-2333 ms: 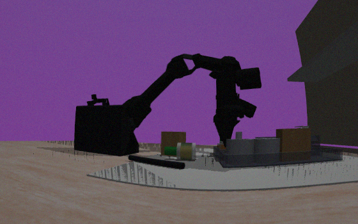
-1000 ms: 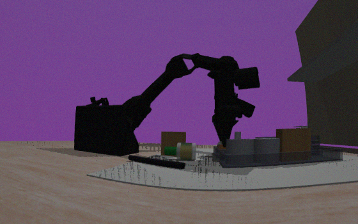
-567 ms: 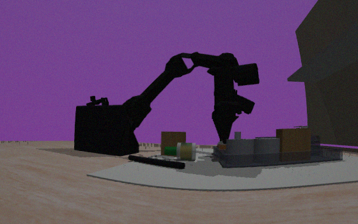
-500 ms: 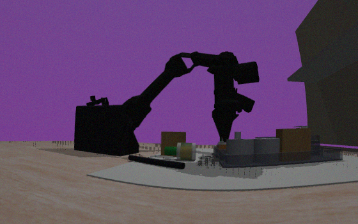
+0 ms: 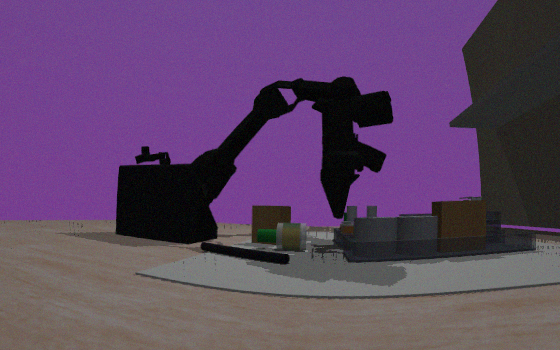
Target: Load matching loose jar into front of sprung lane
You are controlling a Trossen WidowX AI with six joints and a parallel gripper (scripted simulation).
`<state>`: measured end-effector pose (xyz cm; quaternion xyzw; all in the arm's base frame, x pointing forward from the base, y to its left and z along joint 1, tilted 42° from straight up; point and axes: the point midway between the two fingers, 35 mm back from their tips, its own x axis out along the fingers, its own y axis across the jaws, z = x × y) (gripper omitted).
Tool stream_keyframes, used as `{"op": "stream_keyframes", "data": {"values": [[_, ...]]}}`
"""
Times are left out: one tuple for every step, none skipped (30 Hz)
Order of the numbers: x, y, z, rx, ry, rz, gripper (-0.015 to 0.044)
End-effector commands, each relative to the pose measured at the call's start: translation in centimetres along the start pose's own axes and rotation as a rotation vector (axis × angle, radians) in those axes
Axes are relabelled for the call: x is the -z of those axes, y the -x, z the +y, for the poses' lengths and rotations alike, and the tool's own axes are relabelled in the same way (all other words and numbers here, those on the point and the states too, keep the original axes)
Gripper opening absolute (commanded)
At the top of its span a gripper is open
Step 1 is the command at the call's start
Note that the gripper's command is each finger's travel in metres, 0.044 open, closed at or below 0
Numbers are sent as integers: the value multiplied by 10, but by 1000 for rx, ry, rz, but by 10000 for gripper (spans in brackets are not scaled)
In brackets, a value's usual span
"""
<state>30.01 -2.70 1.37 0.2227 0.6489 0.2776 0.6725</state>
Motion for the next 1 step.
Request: {"op": "stream_keyframes", "data": {"values": [[17, 1, -1, 7, 6, -1, 274]]}}
